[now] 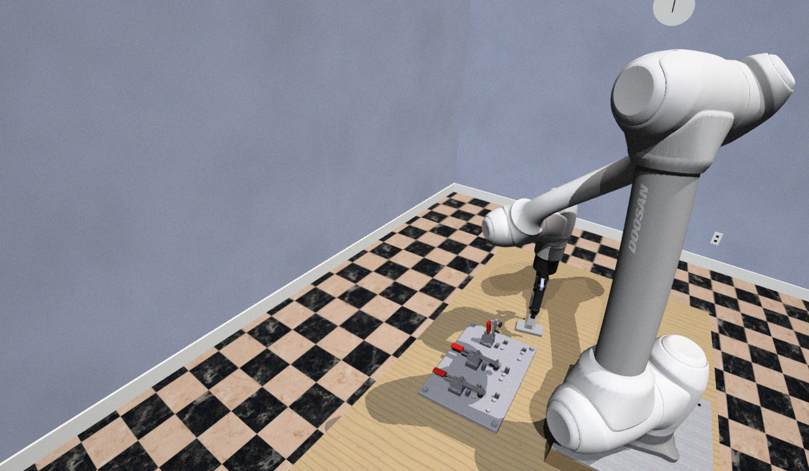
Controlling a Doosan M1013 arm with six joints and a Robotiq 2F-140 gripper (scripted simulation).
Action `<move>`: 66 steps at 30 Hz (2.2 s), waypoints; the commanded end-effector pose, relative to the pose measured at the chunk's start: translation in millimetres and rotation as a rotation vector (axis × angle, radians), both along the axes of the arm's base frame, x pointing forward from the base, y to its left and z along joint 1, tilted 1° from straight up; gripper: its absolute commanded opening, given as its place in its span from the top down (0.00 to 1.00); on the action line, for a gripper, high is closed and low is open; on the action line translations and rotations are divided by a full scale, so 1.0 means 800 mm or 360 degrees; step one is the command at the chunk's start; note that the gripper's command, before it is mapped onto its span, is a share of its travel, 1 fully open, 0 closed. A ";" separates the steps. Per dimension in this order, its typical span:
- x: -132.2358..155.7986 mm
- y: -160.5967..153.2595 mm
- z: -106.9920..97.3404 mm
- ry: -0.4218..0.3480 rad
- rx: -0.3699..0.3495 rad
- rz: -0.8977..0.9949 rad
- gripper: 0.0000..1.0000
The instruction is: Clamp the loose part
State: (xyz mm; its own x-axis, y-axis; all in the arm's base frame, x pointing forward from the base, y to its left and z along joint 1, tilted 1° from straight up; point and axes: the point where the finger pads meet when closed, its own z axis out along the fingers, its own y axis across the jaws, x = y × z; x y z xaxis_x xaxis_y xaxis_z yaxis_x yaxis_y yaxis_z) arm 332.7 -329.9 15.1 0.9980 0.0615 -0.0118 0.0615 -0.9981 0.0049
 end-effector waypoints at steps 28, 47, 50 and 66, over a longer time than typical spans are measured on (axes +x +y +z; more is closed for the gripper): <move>-0.002 0.000 -0.021 -0.0001 0.0000 -0.0004 0.38; -0.007 0.004 -0.049 -0.0001 0.0000 -0.0004 0.38; -0.008 0.004 -0.055 -0.0001 0.0000 -0.0004 0.38; -0.009 0.005 -0.061 -0.0001 0.0000 -0.0004 0.38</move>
State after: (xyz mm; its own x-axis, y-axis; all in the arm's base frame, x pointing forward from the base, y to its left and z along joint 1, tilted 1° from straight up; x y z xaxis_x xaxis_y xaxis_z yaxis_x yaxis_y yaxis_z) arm 327.6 -326.3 -31.2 0.9982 0.0587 -0.0102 0.0587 -0.9983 0.0045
